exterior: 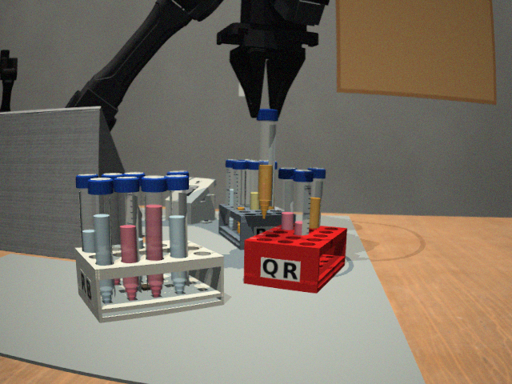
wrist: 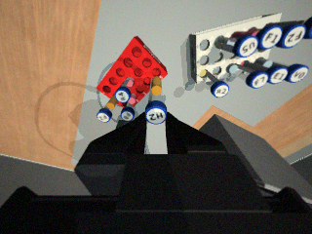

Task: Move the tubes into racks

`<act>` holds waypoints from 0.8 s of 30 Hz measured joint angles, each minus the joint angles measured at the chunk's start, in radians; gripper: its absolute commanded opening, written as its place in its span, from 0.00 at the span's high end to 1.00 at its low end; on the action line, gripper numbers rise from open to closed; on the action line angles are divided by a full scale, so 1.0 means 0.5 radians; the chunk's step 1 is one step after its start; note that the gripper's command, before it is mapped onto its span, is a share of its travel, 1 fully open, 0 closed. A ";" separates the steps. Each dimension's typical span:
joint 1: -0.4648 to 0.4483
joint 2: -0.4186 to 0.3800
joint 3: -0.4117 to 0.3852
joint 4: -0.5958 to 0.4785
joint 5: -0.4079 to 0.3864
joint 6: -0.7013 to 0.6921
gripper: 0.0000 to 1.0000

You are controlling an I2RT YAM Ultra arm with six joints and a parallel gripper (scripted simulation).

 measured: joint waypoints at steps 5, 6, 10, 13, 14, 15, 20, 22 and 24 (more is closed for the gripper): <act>0.000 -0.001 -0.008 0.007 -0.002 0.005 1.00; 0.002 -0.002 -0.008 0.009 -0.002 0.005 1.00; 0.009 -0.002 -0.017 0.019 -0.006 0.008 1.00; 0.009 -0.002 -0.018 0.024 -0.006 0.011 1.00; 0.009 -0.002 -0.018 0.027 -0.007 0.012 1.00; 0.010 -0.001 -0.020 0.029 -0.007 0.013 1.00; 0.012 -0.001 -0.032 0.040 -0.008 0.015 1.00; 0.014 -0.001 -0.036 0.043 -0.008 0.017 1.00; 0.018 -0.002 -0.035 0.047 -0.009 0.019 1.00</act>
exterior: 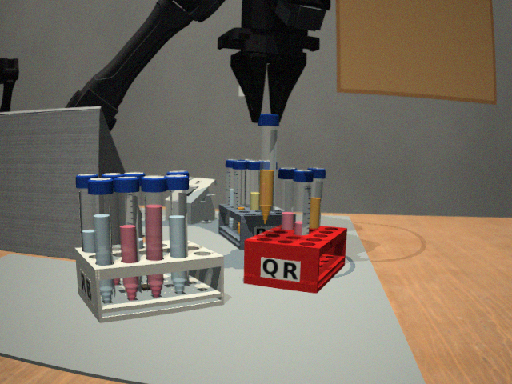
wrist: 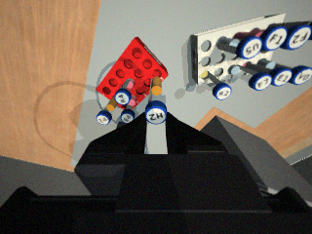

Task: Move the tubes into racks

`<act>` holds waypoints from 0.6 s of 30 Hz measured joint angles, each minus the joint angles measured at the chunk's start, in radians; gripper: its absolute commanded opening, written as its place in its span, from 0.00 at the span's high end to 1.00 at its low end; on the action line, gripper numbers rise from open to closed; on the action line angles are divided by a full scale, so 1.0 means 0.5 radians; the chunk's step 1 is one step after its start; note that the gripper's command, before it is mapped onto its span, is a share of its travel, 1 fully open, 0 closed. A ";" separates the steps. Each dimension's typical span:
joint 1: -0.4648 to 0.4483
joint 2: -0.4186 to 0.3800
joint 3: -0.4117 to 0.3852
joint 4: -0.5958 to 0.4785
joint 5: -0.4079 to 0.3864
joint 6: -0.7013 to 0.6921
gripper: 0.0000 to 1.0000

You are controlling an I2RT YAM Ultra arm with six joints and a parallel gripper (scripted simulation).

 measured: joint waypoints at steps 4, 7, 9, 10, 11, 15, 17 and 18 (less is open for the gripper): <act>0.002 0.002 -0.016 0.010 -0.002 0.003 1.00; 0.004 0.000 -0.018 0.021 -0.004 0.005 1.00; 0.008 0.001 -0.028 0.026 -0.004 0.007 1.00; 0.010 0.002 -0.029 0.026 -0.004 0.007 1.00; 0.010 0.000 -0.028 0.028 -0.005 0.008 1.00; 0.010 -0.001 -0.032 0.040 -0.006 0.011 1.00; 0.011 0.001 -0.040 0.043 -0.008 0.013 1.00; 0.011 0.001 -0.043 0.045 -0.008 0.014 1.00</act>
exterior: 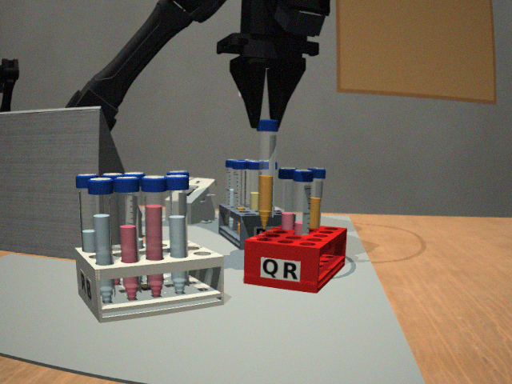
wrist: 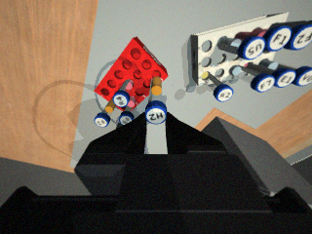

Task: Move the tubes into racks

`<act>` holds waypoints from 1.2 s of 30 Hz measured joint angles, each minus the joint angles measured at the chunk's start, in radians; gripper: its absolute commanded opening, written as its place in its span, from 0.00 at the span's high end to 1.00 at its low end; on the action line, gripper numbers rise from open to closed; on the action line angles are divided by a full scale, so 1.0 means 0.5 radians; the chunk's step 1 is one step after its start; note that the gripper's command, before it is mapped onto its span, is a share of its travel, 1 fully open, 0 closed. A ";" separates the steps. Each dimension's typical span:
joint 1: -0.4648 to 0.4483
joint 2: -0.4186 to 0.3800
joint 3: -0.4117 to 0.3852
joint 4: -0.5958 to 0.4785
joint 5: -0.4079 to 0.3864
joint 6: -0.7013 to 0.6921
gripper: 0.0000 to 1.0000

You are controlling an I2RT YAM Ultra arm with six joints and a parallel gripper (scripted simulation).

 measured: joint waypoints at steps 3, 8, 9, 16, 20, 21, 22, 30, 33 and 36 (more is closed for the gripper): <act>0.006 -0.002 -0.001 0.008 -0.002 0.002 1.00; 0.006 -0.002 -0.014 0.020 -0.004 0.007 1.00; 0.006 -0.002 -0.014 0.021 -0.004 0.007 1.00; 0.017 -0.002 -0.028 0.037 -0.008 0.013 1.00; 0.017 -0.002 -0.042 0.048 -0.008 0.017 1.00; 0.018 -0.003 -0.041 0.051 -0.009 0.018 1.00; 0.019 -0.004 -0.042 0.054 -0.010 0.018 1.00; 0.024 -0.005 -0.060 0.074 -0.013 0.024 1.00; 0.029 -0.008 -0.069 0.085 -0.014 0.027 1.00; 0.031 -0.008 -0.074 0.090 -0.015 0.030 1.00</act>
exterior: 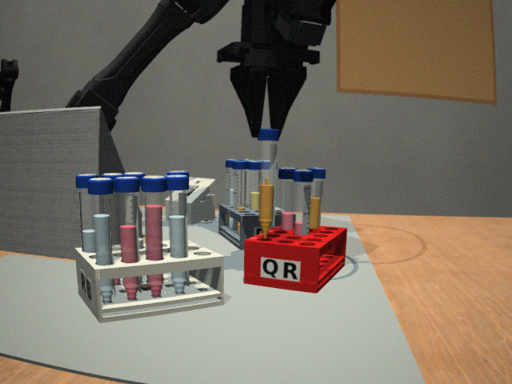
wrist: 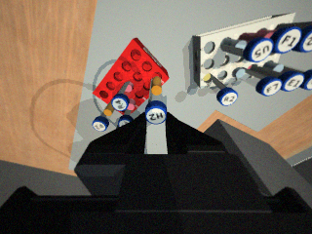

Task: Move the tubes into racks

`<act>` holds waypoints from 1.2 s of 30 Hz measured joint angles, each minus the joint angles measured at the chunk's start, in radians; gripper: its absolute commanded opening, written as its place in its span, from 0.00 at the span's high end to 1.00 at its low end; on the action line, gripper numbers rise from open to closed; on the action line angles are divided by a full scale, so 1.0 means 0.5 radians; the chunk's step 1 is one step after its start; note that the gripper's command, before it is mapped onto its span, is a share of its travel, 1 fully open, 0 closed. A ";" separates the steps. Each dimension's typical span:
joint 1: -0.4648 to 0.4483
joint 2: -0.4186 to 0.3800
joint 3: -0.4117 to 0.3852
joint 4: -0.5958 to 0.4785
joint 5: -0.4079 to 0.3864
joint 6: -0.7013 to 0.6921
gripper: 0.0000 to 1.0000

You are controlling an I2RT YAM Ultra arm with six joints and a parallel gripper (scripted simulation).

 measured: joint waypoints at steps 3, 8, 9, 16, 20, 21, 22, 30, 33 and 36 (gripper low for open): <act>0.001 0.002 -0.014 0.009 -0.002 0.002 1.00; 0.007 -0.001 -0.014 0.018 -0.004 0.005 1.00; 0.006 -0.002 -0.019 0.023 -0.004 0.006 1.00; 0.015 -0.004 -0.045 0.047 -0.008 0.014 1.00; 0.016 -0.004 -0.059 0.056 -0.009 0.018 1.00; 0.017 -0.004 -0.059 0.060 -0.010 0.019 1.00; 0.018 -0.004 -0.063 0.068 -0.011 0.020 1.00; 0.024 -0.003 -0.096 0.094 -0.013 0.027 1.00; 0.031 -0.005 -0.096 0.108 -0.018 0.031 1.00; 0.032 -0.003 -0.118 0.120 -0.018 0.034 1.00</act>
